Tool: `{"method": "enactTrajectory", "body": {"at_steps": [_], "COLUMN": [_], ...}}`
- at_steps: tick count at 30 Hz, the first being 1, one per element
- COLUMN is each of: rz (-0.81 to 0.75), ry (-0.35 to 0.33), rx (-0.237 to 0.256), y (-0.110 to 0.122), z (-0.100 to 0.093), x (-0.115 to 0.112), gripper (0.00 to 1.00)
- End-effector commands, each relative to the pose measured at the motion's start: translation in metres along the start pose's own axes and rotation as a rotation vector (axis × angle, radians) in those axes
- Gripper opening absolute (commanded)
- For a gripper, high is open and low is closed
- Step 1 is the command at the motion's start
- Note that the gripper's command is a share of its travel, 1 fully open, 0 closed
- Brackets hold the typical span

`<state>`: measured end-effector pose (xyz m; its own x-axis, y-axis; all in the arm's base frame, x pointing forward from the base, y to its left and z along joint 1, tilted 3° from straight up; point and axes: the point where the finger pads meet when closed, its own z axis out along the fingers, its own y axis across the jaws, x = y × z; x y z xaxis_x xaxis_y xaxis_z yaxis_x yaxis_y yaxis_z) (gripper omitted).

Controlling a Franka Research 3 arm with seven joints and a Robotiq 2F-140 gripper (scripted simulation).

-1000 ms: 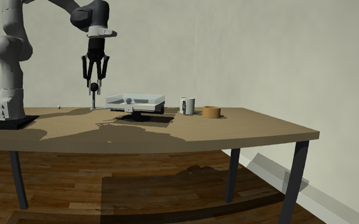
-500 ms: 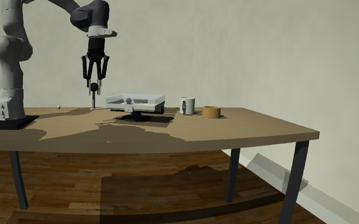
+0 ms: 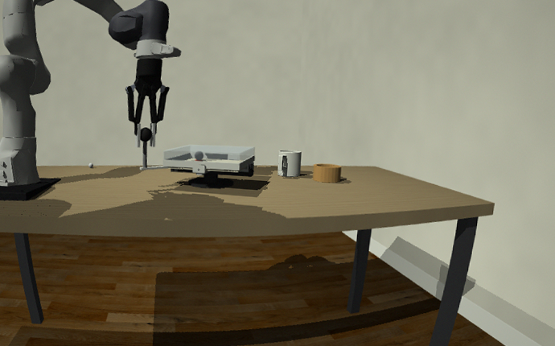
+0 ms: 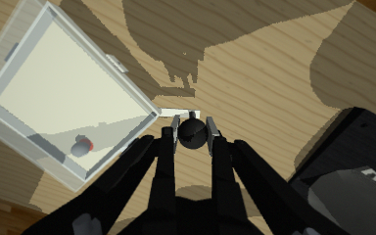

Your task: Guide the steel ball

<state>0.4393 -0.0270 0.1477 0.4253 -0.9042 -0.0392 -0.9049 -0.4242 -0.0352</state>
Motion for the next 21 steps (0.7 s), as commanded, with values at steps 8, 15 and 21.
{"method": "enactTrajectory", "body": {"at_steps": [8, 15, 21], "rz": [0.007, 0.007, 0.007], "ry": [0.001, 0.001, 0.001], "rx": [0.004, 0.004, 0.004], "y": [-0.0012, -0.0013, -0.0016], "z": [0.0001, -0.0002, -0.0008], "x": [0.0031, 0.0038, 0.0045], "gripper": [0.00, 0.00, 0.00]}}
